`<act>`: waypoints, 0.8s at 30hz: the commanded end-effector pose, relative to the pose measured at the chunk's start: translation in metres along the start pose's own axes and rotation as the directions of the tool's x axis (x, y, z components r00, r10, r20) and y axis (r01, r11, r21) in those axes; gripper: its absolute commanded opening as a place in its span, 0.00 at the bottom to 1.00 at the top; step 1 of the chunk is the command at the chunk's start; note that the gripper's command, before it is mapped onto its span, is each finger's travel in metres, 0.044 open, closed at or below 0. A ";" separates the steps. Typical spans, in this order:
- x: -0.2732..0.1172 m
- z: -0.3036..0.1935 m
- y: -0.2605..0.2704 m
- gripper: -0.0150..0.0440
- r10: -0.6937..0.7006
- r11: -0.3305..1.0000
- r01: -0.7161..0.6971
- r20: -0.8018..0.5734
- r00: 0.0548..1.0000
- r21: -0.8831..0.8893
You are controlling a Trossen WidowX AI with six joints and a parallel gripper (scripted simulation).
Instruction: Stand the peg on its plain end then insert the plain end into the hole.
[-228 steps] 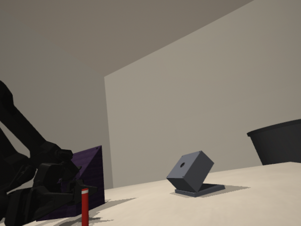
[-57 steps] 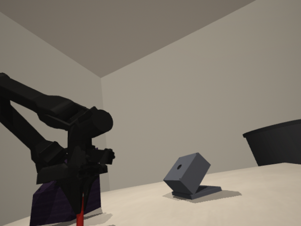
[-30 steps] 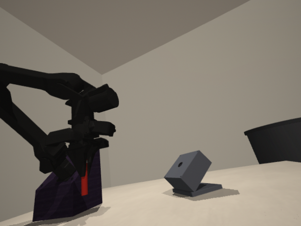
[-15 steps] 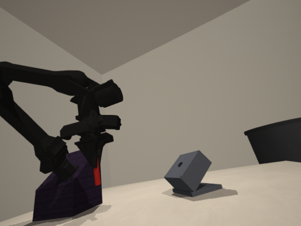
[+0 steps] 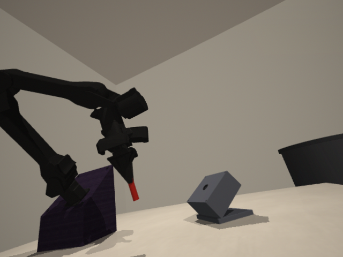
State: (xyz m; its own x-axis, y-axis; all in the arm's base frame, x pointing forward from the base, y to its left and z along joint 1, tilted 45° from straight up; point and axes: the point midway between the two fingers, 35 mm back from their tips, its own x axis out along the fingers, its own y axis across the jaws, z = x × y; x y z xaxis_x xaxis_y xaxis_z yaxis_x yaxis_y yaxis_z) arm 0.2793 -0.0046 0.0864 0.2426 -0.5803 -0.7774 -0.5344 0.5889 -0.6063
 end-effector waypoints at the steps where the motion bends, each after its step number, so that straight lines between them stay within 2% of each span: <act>1: -0.001 0.012 0.006 0.25 0.011 0.999 -0.009 0.038 0.999 -0.042; 24: -0.010 0.074 0.040 0.25 0.062 0.962 0.007 0.244 0.968 -0.273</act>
State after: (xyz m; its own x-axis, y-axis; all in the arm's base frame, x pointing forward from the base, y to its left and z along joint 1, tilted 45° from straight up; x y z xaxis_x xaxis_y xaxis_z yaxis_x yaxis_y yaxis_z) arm 0.3120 0.0574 0.0605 0.3839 -0.4150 -0.8249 -0.7122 0.4355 -0.5506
